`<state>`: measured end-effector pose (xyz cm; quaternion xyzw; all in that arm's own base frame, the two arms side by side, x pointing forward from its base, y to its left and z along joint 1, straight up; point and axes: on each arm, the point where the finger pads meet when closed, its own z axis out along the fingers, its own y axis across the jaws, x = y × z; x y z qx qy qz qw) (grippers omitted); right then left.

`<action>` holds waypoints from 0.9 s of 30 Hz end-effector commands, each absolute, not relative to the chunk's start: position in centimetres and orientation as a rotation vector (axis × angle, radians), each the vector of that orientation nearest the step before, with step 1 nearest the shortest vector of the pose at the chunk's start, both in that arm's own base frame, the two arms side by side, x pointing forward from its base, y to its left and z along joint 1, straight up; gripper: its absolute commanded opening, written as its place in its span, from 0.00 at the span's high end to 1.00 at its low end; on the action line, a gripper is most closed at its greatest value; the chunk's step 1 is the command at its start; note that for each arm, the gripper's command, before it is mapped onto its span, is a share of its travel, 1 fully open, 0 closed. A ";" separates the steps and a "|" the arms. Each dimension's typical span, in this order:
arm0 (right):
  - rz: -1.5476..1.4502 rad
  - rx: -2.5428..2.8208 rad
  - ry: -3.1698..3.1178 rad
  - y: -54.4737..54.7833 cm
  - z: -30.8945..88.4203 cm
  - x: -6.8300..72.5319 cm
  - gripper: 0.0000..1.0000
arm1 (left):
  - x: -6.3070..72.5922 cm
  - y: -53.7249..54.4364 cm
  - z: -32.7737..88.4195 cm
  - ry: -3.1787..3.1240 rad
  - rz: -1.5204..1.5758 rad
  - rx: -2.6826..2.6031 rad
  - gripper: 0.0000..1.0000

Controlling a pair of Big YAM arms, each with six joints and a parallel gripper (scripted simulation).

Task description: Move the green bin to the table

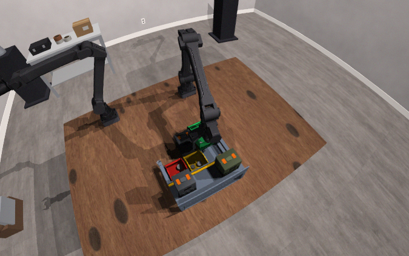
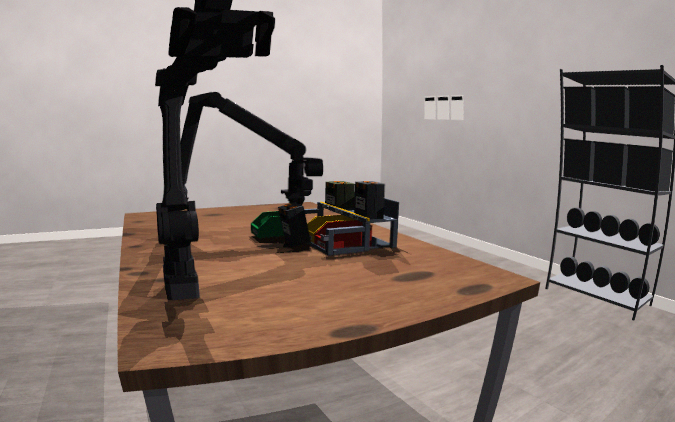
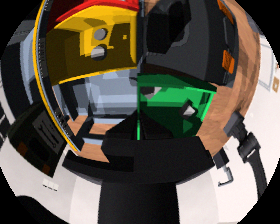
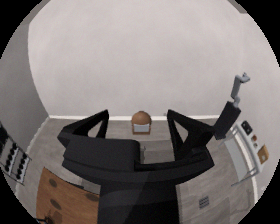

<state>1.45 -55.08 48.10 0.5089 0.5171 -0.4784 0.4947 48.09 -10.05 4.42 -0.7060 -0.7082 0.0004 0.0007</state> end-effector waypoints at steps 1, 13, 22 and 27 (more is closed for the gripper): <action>-1.196 1.196 1.217 -54.5 50.1 0.9 0.00 | 50.6 -11.2 8.3 -2.263 -0.064 -2.276 1.00; -1.196 1.196 1.217 -54.5 50.1 0.9 0.00 | 50.6 -11.2 8.4 -2.264 -0.065 -2.276 1.00; -1.196 1.196 1.217 -54.5 50.1 0.9 0.00 | 50.7 -11.2 8.5 -2.265 -0.066 -2.276 1.00; -1.196 1.196 1.217 -54.5 50.1 0.9 0.00 | 50.8 -11.2 8.6 -2.267 -0.067 -2.276 1.00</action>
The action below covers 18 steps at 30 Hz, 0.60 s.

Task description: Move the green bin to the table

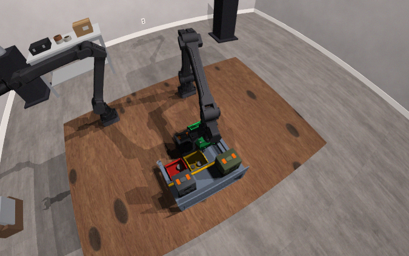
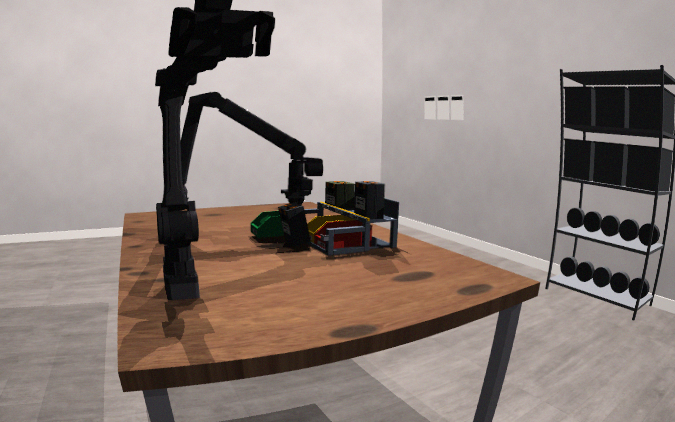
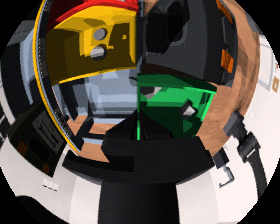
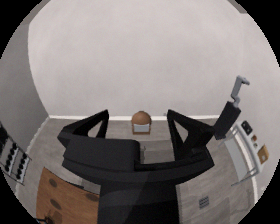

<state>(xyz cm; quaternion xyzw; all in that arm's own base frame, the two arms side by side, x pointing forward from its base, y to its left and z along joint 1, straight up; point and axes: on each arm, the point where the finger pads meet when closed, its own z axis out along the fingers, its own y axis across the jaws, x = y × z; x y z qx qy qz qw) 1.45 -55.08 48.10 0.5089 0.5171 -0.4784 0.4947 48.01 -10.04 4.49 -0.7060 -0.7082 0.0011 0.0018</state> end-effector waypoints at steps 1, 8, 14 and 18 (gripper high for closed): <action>-1.196 1.196 1.217 -54.5 50.1 0.9 0.00 | 50.8 -11.2 8.6 -2.267 -0.067 -2.276 1.00; -1.196 1.196 1.217 -54.5 50.1 0.9 0.00 | 50.8 -11.2 8.6 -2.268 -0.068 -2.277 1.00; -1.196 1.196 1.217 -54.5 50.1 0.9 0.00 | 50.9 -11.2 8.7 -2.269 -0.069 -2.276 1.00; -1.196 1.196 1.217 -54.5 50.1 0.9 0.00 | 50.9 -11.2 8.7 -2.269 -0.069 -2.276 1.00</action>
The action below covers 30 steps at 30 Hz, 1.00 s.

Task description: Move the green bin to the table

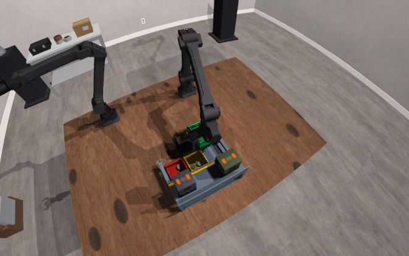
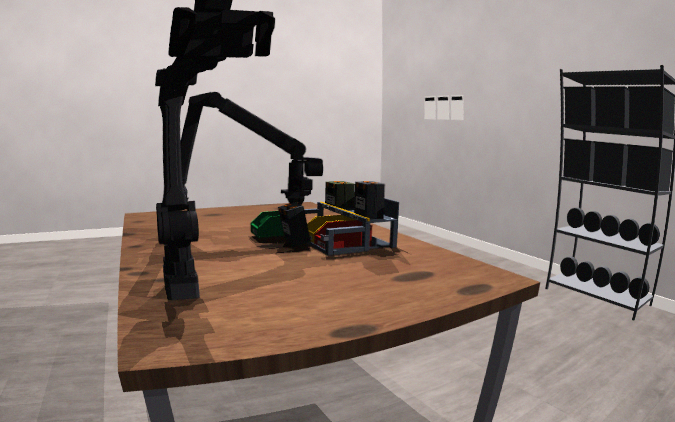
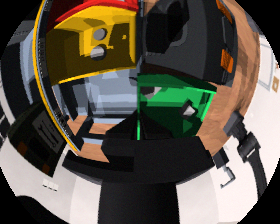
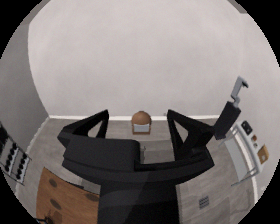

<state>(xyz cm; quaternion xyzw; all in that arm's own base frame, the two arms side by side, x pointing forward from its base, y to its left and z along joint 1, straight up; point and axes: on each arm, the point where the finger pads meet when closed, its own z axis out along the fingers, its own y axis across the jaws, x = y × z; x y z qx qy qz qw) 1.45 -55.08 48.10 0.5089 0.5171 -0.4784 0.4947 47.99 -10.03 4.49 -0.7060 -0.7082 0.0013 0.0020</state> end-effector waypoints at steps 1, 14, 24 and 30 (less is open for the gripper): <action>-1.196 1.196 1.217 -54.5 50.1 0.9 0.00 | 51.0 -11.2 8.7 -2.269 -0.069 -2.276 1.00; -1.196 1.196 1.217 -54.5 50.1 0.9 0.00 | 51.1 -11.3 8.6 -2.271 -0.070 -2.275 1.00; -1.196 1.196 1.217 -54.5 50.1 0.9 0.00 | 51.0 -11.3 8.5 -2.270 -0.067 -2.273 1.00; -1.196 1.196 1.217 -54.5 50.1 0.9 0.00 | 51.0 -11.2 8.4 -2.269 -0.065 -2.271 1.00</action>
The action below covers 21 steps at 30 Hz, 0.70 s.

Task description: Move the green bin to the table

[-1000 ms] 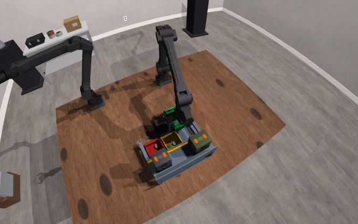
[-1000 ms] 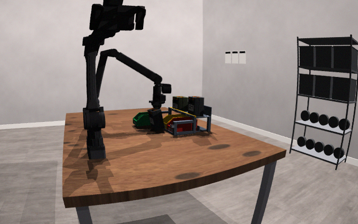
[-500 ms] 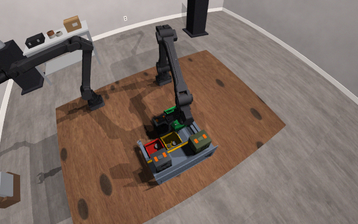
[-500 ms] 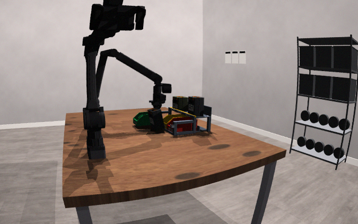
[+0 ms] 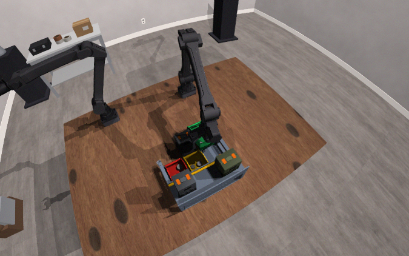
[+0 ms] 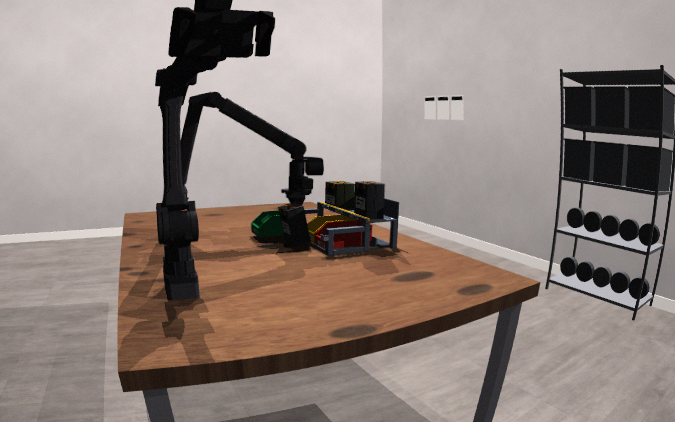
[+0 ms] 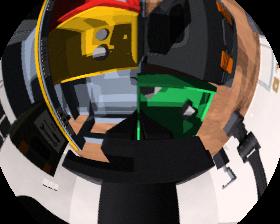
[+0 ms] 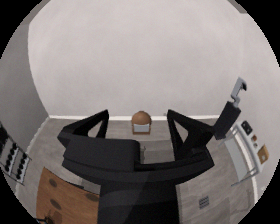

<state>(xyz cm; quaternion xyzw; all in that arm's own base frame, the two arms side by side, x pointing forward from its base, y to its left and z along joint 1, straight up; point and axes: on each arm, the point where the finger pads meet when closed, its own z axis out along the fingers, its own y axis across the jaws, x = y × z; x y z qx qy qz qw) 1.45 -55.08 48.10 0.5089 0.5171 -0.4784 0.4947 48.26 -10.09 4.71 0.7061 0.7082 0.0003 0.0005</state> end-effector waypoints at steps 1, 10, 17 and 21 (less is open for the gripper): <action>-1.196 1.196 1.217 -54.5 50.1 0.9 0.00 | 51.0 -11.2 8.3 2.172 0.062 2.174 1.00; -1.196 1.196 1.217 -54.5 50.1 0.9 0.00 | 50.9 -11.2 8.2 2.174 0.059 2.175 1.00; -1.196 1.196 1.217 -54.5 50.1 0.9 0.00 | 50.8 -11.2 8.0 2.177 0.056 2.176 1.00; -1.196 1.196 1.217 -54.5 50.1 0.9 0.00 | 50.8 -11.2 8.1 2.177 0.057 2.176 1.00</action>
